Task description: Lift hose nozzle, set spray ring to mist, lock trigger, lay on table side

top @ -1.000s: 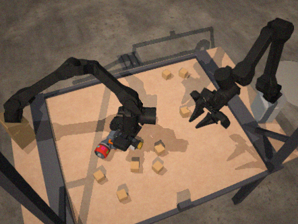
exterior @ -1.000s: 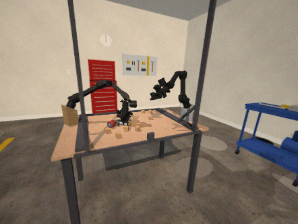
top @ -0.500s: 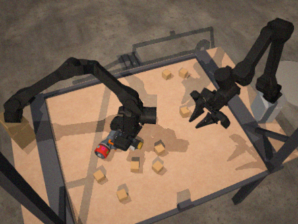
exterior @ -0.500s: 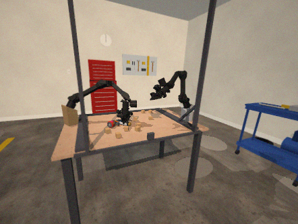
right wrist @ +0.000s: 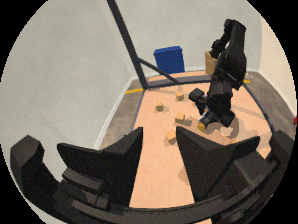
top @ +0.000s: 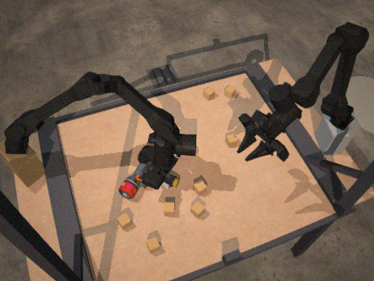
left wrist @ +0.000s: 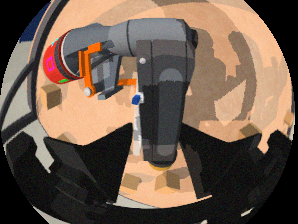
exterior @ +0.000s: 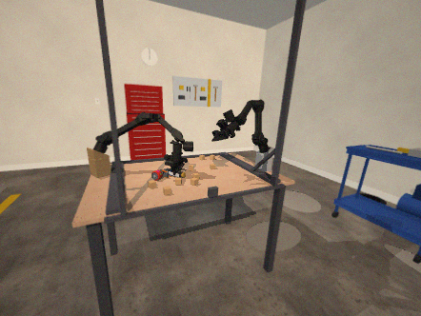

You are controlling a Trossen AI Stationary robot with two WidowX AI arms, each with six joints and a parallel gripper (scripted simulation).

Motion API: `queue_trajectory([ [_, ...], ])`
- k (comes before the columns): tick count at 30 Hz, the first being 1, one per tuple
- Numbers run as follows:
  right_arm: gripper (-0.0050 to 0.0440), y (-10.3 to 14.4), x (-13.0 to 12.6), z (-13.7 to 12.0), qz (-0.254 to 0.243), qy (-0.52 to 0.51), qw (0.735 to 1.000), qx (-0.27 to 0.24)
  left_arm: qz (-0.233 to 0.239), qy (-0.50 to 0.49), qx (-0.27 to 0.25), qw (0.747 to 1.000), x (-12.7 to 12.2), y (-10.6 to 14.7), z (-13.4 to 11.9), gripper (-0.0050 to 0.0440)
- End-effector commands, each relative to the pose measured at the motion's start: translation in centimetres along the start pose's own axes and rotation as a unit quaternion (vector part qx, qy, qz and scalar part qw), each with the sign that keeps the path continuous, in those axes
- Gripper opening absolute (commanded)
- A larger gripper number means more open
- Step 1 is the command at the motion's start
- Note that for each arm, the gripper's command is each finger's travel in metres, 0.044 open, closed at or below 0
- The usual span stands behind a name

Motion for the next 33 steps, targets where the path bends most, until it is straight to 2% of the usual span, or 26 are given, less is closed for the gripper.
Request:
queue_trajectory([
  [1, 0.0172, 0.2, 0.1, 0.6, 0.004, 0.000, 1.000, -0.011, -0.010, 0.007, 0.016, 1.000, -0.5, 2.0, -0.3, 0.0232],
  [9, 0.0172, 0.2, 0.1, 0.6, 0.004, 0.000, 1.000, -0.011, -0.010, 0.008, 0.017, 1.000, -0.6, 2.1, -0.3, 0.0232],
  [10, 0.0172, 0.2, 0.1, 0.6, 0.004, 0.000, 1.000, -0.011, -0.011, 0.008, 0.017, 1.000, -0.6, 3.4, -0.2, 0.0232],
  [15, 0.0172, 0.2, 0.1, 0.6, 0.004, 0.000, 1.000, -0.011, -0.012, 0.009, 0.019, 1.000, -0.8, 6.1, -0.5, 0.0232],
  [22, 0.0172, 0.2, 0.1, 0.6, 0.004, 0.000, 1.000, -0.011, -0.014, 0.009, 0.021, 1.000, -0.6, 8.5, -0.2, 0.0232],
  [23, 0.0172, 0.2, 0.1, 0.6, 0.004, 0.000, 1.000, -0.011, -0.013, 0.009, 0.020, 1.000, -0.6, 7.7, -0.2, 0.0232],
  [33, 0.0172, 0.2, 0.1, 0.6, 0.004, 0.000, 1.000, -0.011, -0.013, 0.009, 0.020, 1.000, -0.5, 7.4, 0.0, 0.0232],
])
Point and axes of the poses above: on each arm, the point midway between the two fingers, 35 mm back from their tips, its own y axis back along the fingers, its own x axis across the jaws, z = x × y, the point moved 9 cm from there along y, back along the fingers, and after that the axes turned 10 degrees about -y, right-handed, at the moved point
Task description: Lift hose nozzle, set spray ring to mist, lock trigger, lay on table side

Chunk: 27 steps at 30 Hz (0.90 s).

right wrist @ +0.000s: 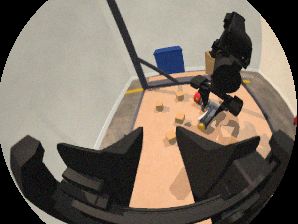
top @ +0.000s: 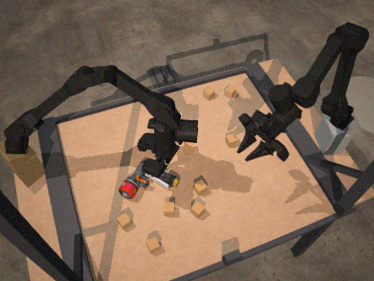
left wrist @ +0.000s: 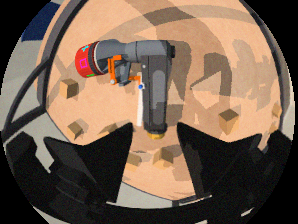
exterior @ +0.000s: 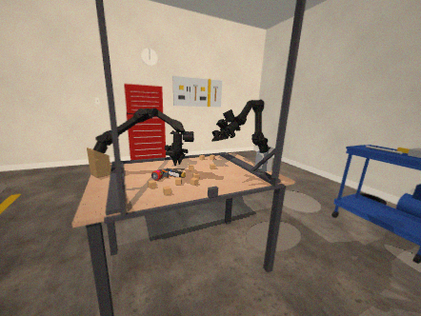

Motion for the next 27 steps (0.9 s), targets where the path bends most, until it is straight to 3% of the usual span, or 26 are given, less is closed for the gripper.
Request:
queue_trajectory([
  [1, 0.0172, 0.2, 0.1, 0.6, 0.004, 0.000, 1.000, -0.011, -0.008, 0.007, 0.013, 1.000, -0.4, 1.2, 0.1, 0.0232],
  [13, 0.0172, 0.2, 0.1, 0.6, 0.004, 0.000, 1.000, -0.011, -0.017, -0.034, 0.034, 0.999, -1.3, 2.0, 1.1, 0.0232],
  [27, 0.0172, 0.2, 0.1, 0.6, 0.004, 0.000, 1.000, -0.011, -0.062, -0.140, 0.086, 0.984, -3.8, 4.0, 4.0, 0.0232],
])
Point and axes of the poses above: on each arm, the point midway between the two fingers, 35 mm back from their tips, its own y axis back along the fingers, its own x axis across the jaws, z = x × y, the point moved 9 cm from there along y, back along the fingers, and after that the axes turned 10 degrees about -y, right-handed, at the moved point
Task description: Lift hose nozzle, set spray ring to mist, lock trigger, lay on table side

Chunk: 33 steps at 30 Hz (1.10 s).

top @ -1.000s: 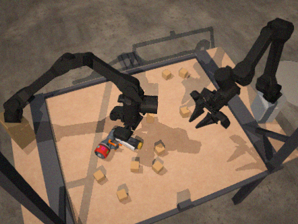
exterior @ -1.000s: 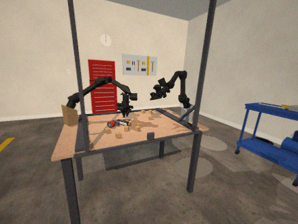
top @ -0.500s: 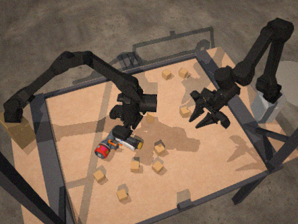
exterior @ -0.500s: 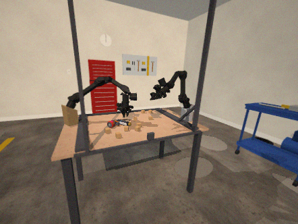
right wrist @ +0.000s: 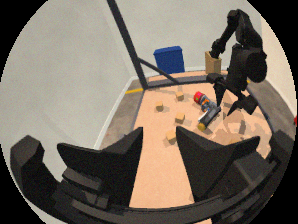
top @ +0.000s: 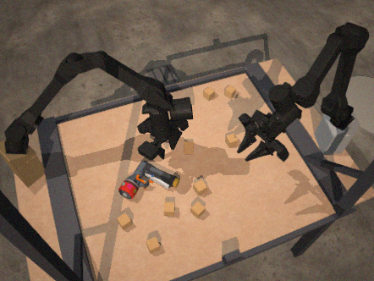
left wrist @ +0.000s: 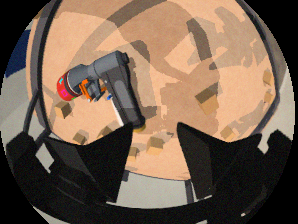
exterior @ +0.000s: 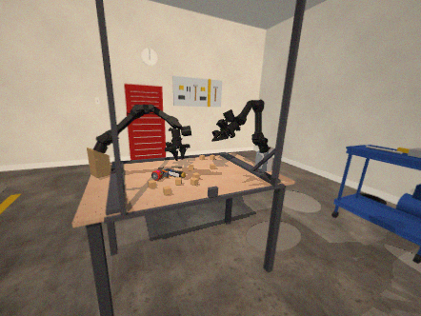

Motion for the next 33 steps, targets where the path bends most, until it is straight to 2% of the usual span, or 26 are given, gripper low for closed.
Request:
queue_trajectory([
  [1, 0.0172, 0.2, 0.1, 0.6, 0.004, 0.000, 1.000, -0.011, -0.023, -0.028, 0.025, 0.999, -0.5, 1.7, 0.7, 0.0232],
  [14, 0.0172, 0.2, 0.1, 0.6, 0.004, 0.000, 1.000, -0.011, -0.094, -0.152, 0.055, 0.982, -1.8, 4.1, 4.5, 0.0232],
  [16, 0.0172, 0.2, 0.1, 0.6, 0.004, 0.000, 1.000, -0.011, -0.094, -0.152, 0.055, 0.982, -1.8, 4.1, 4.5, 0.0232],
  [31, 0.0172, 0.2, 0.1, 0.6, 0.004, 0.000, 1.000, -0.011, -0.191, -0.296, 0.050, 0.935, -2.2, 6.8, 8.6, 0.0232],
  [33, 0.0172, 0.2, 0.1, 0.6, 0.004, 0.000, 1.000, -0.011, -0.191, -0.296, 0.050, 0.935, -2.2, 6.8, 8.6, 0.0232],
])
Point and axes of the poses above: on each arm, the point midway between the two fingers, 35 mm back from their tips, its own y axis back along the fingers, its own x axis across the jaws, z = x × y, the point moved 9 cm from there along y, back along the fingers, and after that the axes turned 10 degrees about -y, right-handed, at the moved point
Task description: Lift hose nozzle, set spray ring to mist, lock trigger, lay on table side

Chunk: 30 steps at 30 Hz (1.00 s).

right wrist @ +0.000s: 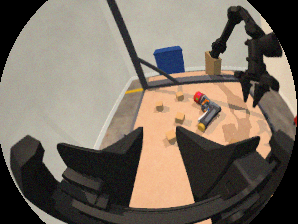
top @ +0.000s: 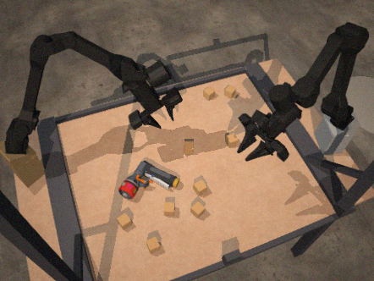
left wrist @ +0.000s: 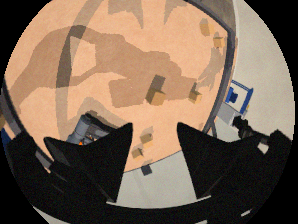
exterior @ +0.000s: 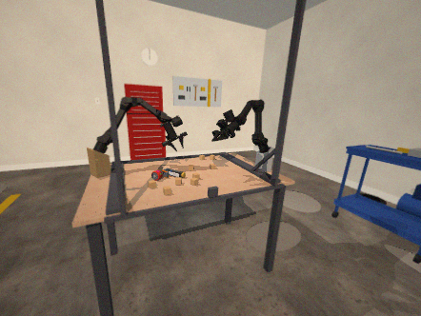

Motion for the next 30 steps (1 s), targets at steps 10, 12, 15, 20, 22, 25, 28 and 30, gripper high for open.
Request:
queue_trajectory([
  [10, 0.0172, 0.2, 0.1, 0.6, 0.004, 0.000, 1.000, -0.011, -0.085, -0.125, -0.027, 0.988, 0.8, 3.5, 2.6, 0.0232],
  [12, 0.0172, 0.2, 0.1, 0.6, 0.004, 0.000, 1.000, -0.011, -0.096, -0.147, -0.035, 0.984, 1.0, 3.9, 3.0, 0.0232],
  [15, 0.0172, 0.2, 0.1, 0.6, 0.004, 0.000, 1.000, -0.011, -0.111, -0.181, -0.048, 0.976, 1.4, 4.6, 3.6, 0.0232],
  [20, 0.0172, 0.2, 0.1, 0.6, 0.004, 0.000, 1.000, -0.011, -0.123, -0.214, -0.061, 0.967, 1.8, 5.2, 4.0, 0.0232],
  [22, 0.0172, 0.2, 0.1, 0.6, 0.004, 0.000, 1.000, -0.011, -0.132, -0.235, -0.072, 0.960, 2.2, 5.7, 4.4, 0.0232],
  [25, 0.0172, 0.2, 0.1, 0.6, 0.004, 0.000, 1.000, -0.011, -0.145, -0.268, -0.089, 0.948, 2.6, 6.3, 4.9, 0.0232],
  [28, 0.0172, 0.2, 0.1, 0.6, 0.004, 0.000, 1.000, -0.011, -0.156, -0.301, -0.107, 0.935, 3.1, 7.0, 5.3, 0.0232],
  [30, 0.0172, 0.2, 0.1, 0.6, 0.004, 0.000, 1.000, -0.011, -0.163, -0.323, -0.120, 0.925, 3.4, 7.4, 5.6, 0.0232],
])
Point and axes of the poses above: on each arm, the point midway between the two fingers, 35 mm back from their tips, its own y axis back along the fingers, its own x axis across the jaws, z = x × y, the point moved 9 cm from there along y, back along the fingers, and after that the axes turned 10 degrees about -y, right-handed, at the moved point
